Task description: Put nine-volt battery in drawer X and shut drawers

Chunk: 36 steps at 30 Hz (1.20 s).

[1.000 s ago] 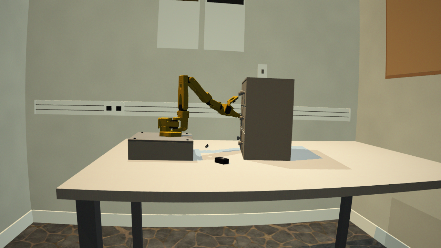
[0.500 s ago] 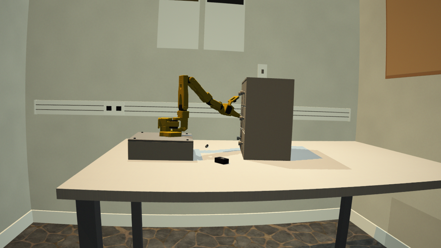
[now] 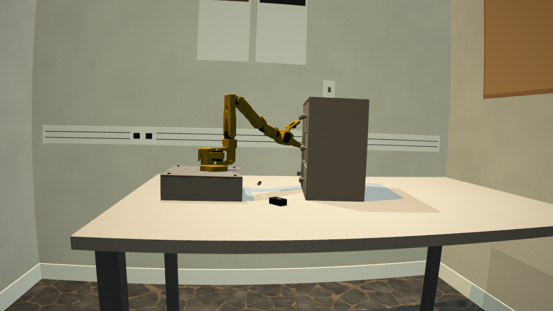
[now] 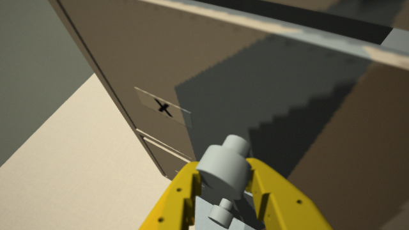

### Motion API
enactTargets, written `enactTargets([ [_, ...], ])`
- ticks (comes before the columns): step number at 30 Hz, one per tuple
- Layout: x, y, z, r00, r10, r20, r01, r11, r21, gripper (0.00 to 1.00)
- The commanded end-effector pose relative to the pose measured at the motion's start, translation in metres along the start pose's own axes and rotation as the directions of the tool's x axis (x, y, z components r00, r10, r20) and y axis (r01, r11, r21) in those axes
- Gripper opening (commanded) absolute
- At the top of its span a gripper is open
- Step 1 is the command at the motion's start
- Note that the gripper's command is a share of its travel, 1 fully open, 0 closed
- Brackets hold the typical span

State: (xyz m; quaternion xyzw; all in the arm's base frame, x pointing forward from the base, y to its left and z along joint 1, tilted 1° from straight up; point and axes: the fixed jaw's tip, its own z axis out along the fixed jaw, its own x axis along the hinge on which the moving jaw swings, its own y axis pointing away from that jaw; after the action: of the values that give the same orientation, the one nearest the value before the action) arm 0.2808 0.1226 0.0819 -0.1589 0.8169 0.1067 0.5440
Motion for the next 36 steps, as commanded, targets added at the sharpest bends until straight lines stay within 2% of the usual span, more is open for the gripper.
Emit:
enactTargets([
  [1,-0.0077,0.0011,-0.0012,1.0,0.008,0.025,-0.008,1.0,-0.004,0.0],
  [15,-0.0077,0.0011,-0.0012,1.0,0.008,0.025,-0.008,1.0,-0.004,0.0],
  [36,0.001,0.0068,-0.0095,0.998,-0.006,0.057,0.008,1.0,-0.022,0.0],
])
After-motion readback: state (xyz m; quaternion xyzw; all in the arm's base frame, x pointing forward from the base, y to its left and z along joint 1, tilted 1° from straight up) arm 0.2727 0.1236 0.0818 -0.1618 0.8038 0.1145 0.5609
